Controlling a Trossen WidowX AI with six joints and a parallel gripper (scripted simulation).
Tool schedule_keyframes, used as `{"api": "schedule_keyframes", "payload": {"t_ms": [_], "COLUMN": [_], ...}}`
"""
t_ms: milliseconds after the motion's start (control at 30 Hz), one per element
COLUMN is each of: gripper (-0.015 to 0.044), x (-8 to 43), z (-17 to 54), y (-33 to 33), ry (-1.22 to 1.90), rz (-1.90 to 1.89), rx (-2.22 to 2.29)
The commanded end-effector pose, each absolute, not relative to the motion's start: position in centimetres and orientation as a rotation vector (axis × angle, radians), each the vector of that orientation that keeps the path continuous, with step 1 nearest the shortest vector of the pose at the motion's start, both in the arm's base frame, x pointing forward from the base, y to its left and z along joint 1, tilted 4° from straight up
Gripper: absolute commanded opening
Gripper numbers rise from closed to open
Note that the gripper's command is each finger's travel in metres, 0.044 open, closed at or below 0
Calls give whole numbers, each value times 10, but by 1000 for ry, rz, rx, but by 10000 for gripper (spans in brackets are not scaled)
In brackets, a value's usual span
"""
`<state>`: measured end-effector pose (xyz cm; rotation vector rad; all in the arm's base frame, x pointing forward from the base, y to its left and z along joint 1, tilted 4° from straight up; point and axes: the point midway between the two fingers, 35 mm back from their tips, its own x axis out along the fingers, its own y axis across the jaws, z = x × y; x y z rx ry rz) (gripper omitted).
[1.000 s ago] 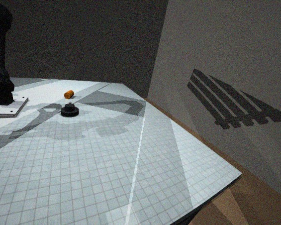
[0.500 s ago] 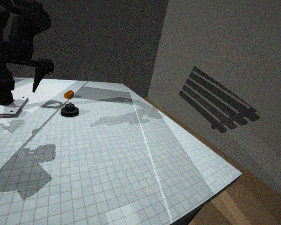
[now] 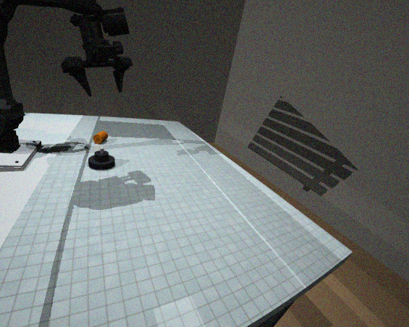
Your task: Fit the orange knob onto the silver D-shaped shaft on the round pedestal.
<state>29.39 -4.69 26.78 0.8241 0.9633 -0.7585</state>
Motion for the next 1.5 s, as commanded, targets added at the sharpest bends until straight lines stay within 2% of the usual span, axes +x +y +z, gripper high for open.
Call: {"api": "schedule_keyframes", "payload": {"t_ms": [0,367,600,800,1067,1467], "gripper": [440,440,440,440,440,440], "x": [297,239,243,278,284,278], "z": [285,328,318,227,122,106], "y": [12,161,166,181,176,175], "ry": [1008,1193,1204,1186,1011,1003], "rz": [-630,-297,-349,-807,-1330,-1347], "rx": [837,832,877,1200,1491,1498]}}
